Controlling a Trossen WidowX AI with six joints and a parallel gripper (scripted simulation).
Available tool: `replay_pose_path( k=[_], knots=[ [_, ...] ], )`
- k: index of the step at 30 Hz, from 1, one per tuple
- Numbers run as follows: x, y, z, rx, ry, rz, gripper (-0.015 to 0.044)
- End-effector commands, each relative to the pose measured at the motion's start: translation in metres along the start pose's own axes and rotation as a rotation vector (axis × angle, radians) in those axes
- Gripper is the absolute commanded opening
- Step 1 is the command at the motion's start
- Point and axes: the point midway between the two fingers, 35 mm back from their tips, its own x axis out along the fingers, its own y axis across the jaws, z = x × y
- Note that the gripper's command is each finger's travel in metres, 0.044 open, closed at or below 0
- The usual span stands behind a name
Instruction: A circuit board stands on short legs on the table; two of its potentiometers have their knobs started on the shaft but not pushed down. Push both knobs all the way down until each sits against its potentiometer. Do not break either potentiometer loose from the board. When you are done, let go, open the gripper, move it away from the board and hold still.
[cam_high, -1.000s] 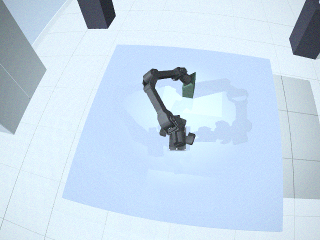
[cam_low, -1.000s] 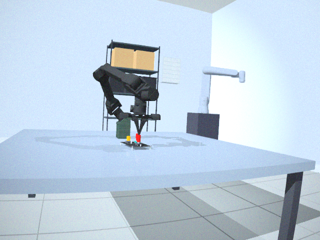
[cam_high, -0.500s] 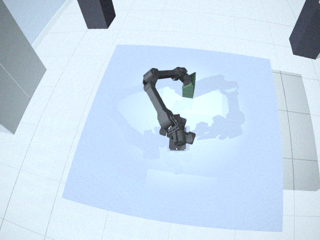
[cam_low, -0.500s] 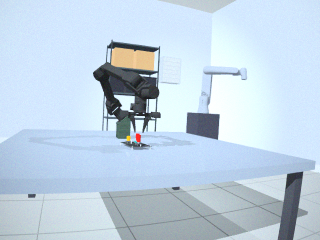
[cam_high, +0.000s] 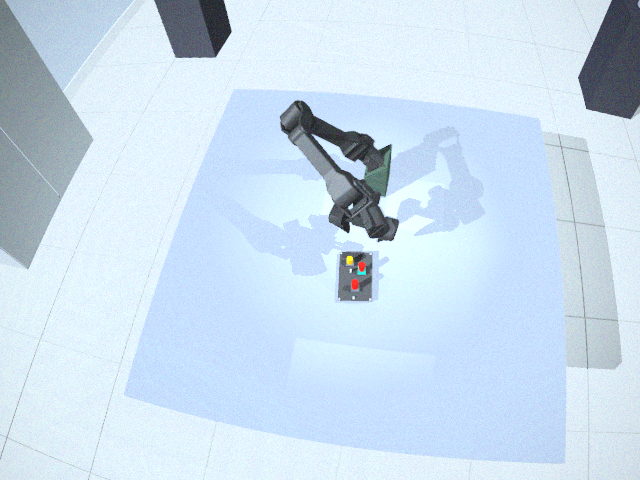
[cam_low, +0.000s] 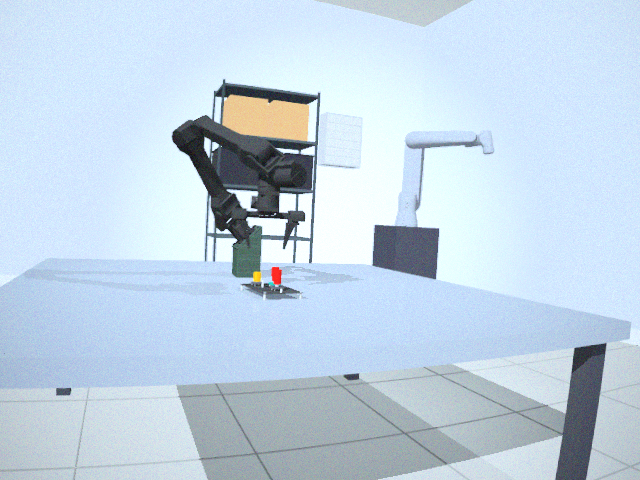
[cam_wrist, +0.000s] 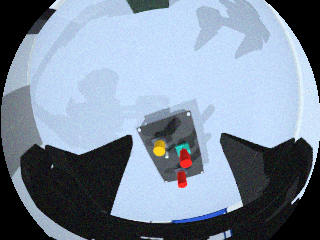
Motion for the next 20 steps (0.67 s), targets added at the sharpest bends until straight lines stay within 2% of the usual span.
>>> replay_pose_path(
  k=[1, 20],
  knots=[
    [0.0032, 0.0107, 0.0441, 0.000, -0.008, 0.004, 0.0440],
    [0.0040, 0.0129, 0.0515, 0.000, -0.008, 0.005, 0.0440]
  ],
)
